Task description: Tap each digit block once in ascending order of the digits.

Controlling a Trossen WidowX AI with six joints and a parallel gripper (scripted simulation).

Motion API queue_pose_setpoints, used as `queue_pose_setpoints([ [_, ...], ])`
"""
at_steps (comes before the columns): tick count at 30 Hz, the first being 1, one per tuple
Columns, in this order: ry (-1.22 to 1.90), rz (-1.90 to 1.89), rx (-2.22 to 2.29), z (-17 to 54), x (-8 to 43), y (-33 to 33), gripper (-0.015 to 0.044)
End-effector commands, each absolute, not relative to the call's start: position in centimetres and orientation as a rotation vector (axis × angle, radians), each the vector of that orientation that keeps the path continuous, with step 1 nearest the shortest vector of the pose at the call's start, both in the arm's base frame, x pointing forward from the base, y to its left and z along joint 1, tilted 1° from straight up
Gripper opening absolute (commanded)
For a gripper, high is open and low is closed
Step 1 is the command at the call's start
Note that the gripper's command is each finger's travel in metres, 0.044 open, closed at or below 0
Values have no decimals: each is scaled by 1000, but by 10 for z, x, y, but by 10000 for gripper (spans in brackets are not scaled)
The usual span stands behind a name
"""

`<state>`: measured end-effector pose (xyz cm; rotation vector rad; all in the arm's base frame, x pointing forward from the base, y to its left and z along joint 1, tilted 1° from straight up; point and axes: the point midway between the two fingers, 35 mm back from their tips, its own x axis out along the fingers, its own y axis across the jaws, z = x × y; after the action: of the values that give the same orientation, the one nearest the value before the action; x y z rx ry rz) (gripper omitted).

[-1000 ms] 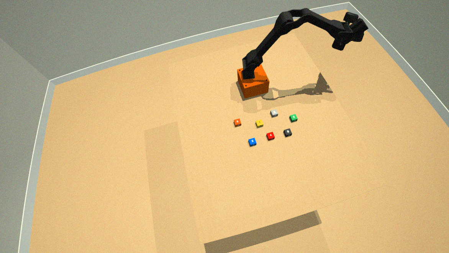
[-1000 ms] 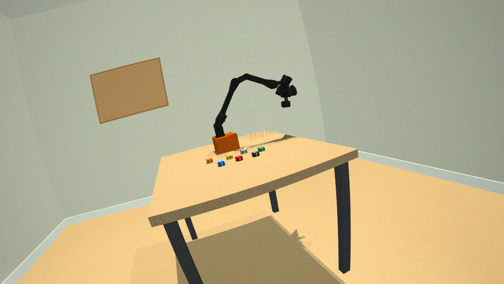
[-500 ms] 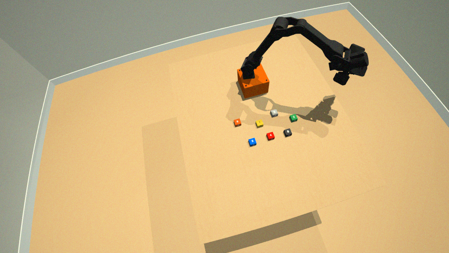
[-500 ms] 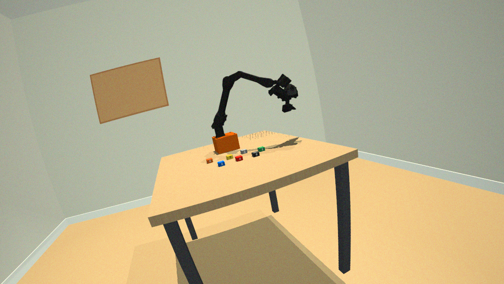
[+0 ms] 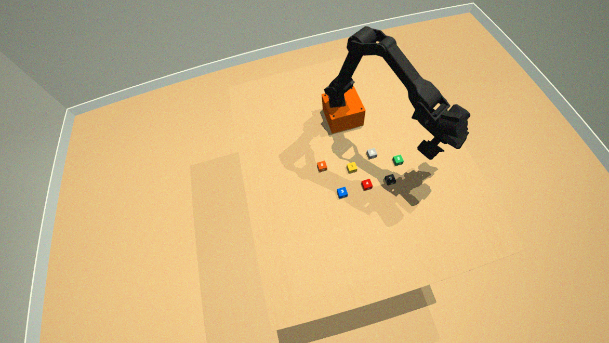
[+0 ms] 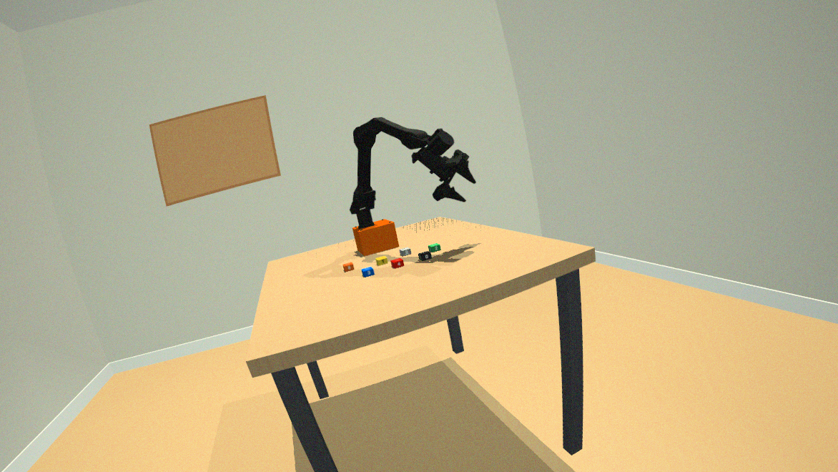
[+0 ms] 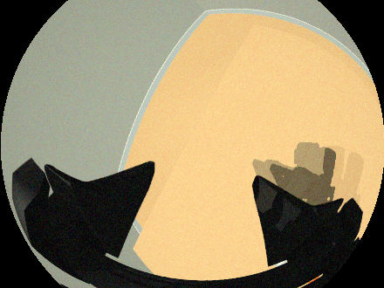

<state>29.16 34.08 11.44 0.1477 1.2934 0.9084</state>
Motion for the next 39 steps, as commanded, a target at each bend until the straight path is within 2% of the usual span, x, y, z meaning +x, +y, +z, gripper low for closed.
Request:
queue_pose_setpoints([
  [1,1256,771,93,109,325,275,400],
  [7,1257,593,20,97,349,184,400],
  [13,1298,424,-55,87,349,91,400],
  [18,1366,296,-112,80,329,15,400],
  [24,1490,169,-164,74,282,-66,400],
  [28,1536,138,-174,73,262,-88,400],
  [39,1537,137,-174,73,262,-88,400],
])
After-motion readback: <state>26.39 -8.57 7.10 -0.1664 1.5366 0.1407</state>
